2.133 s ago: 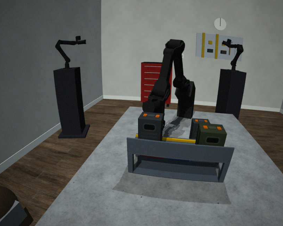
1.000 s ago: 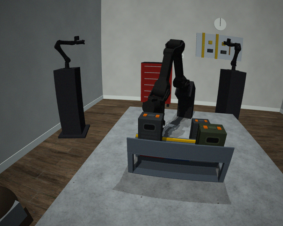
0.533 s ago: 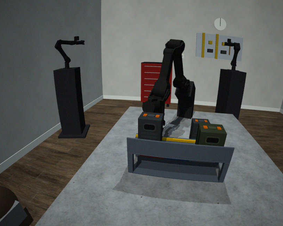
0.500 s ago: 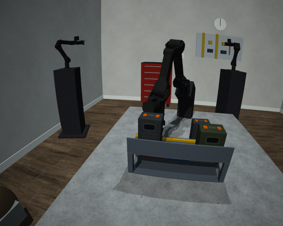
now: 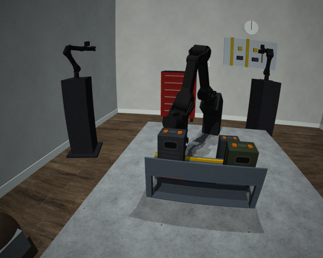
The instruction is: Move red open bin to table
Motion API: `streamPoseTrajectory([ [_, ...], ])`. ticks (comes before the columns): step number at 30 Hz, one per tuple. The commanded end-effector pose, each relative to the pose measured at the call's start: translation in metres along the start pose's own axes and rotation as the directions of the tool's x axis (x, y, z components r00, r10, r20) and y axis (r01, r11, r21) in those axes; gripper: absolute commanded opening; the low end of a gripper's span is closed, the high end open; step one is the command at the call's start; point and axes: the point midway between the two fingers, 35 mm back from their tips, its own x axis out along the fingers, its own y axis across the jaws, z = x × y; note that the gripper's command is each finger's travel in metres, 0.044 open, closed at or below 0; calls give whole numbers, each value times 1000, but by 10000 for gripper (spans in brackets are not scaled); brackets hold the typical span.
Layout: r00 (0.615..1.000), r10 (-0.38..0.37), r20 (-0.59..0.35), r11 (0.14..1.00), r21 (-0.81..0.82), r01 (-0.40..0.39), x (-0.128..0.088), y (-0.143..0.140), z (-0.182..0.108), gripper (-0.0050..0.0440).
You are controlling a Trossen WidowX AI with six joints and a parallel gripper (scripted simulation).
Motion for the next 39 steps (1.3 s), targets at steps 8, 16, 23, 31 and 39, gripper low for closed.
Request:
streamPoseTrajectory([
  [8,1000,22,7,1000,-3,-22,-5,7,2,0],
  [16,1000,22,7,1000,-3,-22,-5,7,2,0],
  [23,1000,23,8,1000,-3,-23,-8,7,2,0],
  [31,1000,24,9,1000,-3,-24,-13,8,2,0],
  [39,1000,18,8,1000,-2,-18,-12,7,1,0],
])
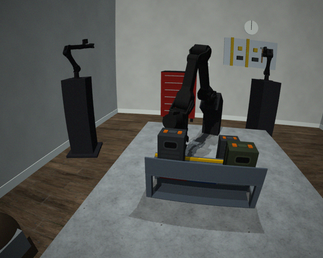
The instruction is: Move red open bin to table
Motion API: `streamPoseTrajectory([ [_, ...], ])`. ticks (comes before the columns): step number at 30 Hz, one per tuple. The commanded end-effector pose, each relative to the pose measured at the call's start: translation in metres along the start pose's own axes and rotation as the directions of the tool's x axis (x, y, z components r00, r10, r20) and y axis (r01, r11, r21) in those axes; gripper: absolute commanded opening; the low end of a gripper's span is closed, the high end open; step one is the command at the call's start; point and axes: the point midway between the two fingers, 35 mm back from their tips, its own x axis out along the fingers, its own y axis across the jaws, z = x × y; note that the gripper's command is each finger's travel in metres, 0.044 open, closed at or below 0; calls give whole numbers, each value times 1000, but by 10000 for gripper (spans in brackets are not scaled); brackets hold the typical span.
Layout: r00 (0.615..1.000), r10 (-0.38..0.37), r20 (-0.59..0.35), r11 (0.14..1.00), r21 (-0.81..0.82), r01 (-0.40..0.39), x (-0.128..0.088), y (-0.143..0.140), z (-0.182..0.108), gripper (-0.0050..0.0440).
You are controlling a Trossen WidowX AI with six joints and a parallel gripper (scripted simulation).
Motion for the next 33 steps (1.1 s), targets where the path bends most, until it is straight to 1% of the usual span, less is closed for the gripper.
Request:
streamPoseTrajectory([
  [1,1000,28,9,1000,-4,-27,-8,8,2,0],
  [4,999,34,10,999,-5,-34,-13,9,2,0],
  [17,1000,26,10,1000,-3,-26,-12,8,2,0],
  [21,999,33,10,999,-5,-33,-18,10,2,0],
  [33,999,33,10,999,-5,-33,-18,10,2,0],
])
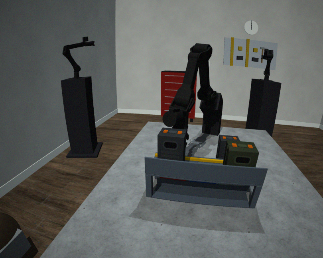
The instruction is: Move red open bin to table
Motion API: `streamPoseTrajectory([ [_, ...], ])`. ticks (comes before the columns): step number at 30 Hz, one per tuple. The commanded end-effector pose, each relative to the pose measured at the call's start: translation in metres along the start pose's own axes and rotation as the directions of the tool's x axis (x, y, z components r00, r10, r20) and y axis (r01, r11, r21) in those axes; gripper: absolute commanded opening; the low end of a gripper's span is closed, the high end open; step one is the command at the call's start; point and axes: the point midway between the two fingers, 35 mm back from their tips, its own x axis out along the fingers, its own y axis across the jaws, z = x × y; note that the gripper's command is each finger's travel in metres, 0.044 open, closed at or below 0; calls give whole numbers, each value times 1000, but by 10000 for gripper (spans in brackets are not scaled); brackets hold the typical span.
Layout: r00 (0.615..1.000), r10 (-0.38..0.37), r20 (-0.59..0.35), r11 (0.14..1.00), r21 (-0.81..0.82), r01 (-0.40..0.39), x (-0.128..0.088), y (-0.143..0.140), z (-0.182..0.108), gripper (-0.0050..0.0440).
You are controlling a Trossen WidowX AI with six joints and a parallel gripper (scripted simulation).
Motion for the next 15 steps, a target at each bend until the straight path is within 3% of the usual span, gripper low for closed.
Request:
streamPoseTrajectory([
  [1,1000,25,7,1000,-4,-25,-8,8,2,0],
  [15,999,34,6,999,-7,-34,-16,12,1,0],
])
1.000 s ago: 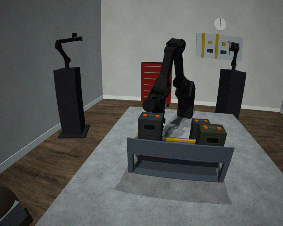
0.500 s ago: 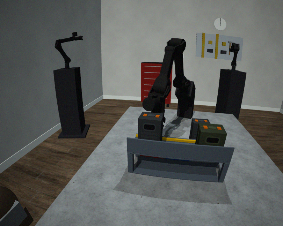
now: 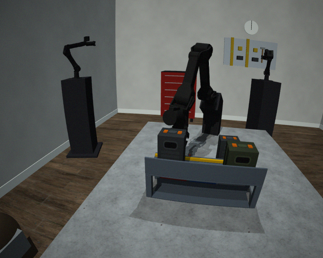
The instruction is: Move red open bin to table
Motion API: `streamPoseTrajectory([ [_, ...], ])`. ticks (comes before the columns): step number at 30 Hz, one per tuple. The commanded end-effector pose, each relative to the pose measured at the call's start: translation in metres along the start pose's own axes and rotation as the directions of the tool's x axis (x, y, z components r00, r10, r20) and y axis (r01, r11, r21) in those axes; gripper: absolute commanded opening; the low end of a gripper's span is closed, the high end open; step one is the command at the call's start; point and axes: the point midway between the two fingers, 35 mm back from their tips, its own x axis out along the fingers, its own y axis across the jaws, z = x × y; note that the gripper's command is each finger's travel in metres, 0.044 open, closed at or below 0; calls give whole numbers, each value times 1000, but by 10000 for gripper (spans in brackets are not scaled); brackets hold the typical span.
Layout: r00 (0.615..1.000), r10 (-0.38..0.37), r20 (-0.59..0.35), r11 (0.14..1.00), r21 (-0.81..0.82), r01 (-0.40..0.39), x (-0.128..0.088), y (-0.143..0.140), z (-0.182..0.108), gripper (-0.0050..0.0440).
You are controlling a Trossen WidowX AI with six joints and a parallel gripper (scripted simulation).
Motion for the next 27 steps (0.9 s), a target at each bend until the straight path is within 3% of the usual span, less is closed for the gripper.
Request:
streamPoseTrajectory([
  [1,999,45,9,999,-10,-45,-10,13,2,0],
  [27,999,47,10,999,-10,-46,-16,20,3,0],
])
